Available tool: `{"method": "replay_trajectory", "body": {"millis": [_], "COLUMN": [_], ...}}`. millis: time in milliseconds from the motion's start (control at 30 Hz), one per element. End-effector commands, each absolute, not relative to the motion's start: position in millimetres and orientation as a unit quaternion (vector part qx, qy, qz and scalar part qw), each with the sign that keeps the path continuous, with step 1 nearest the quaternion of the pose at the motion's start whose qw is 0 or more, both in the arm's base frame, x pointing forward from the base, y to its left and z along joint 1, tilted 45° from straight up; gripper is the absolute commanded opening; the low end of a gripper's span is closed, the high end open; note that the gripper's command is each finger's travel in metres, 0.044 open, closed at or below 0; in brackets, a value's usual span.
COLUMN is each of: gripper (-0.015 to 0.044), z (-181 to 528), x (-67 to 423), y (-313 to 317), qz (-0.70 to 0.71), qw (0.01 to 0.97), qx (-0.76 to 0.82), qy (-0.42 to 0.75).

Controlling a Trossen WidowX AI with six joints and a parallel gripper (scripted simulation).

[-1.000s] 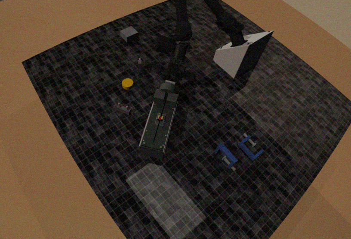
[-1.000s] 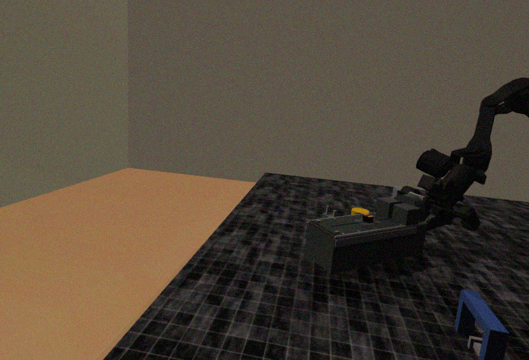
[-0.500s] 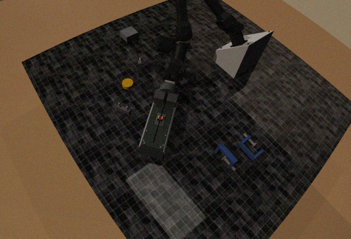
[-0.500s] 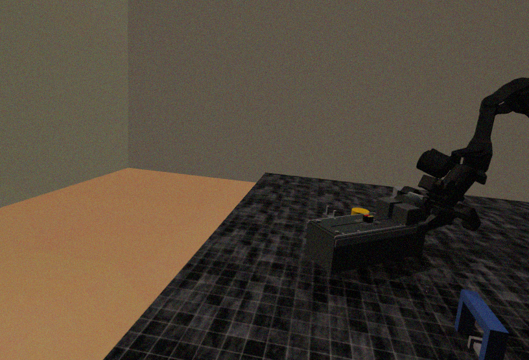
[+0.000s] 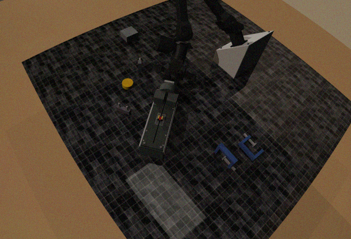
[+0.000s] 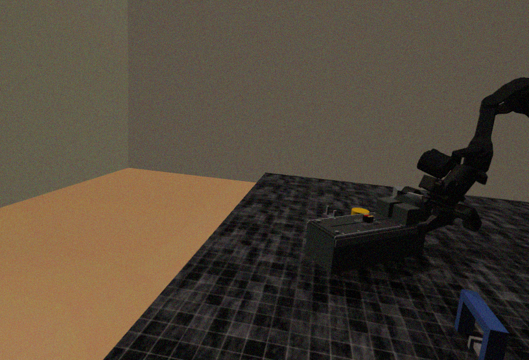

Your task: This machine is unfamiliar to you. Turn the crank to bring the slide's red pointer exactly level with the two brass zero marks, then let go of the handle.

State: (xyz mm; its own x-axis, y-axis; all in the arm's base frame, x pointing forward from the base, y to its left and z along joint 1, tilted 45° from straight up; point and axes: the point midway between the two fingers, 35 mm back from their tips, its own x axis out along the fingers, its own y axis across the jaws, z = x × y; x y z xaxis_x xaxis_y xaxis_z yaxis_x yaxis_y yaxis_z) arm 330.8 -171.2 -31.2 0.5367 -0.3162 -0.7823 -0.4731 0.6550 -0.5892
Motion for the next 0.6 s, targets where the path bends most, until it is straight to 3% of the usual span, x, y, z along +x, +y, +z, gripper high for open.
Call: {"method": "replay_trajectory", "body": {"millis": [0, 567], "gripper": [0.0, 0.0], "z": [-36.1, -35.9], "x": [326.4, 324.6], "y": [-164.6, -159.7], "qz": [0.06, 0.06], "qw": [0.772, 0.772], "qx": [-0.408, -0.408], "qy": [0.483, 0.483]}}
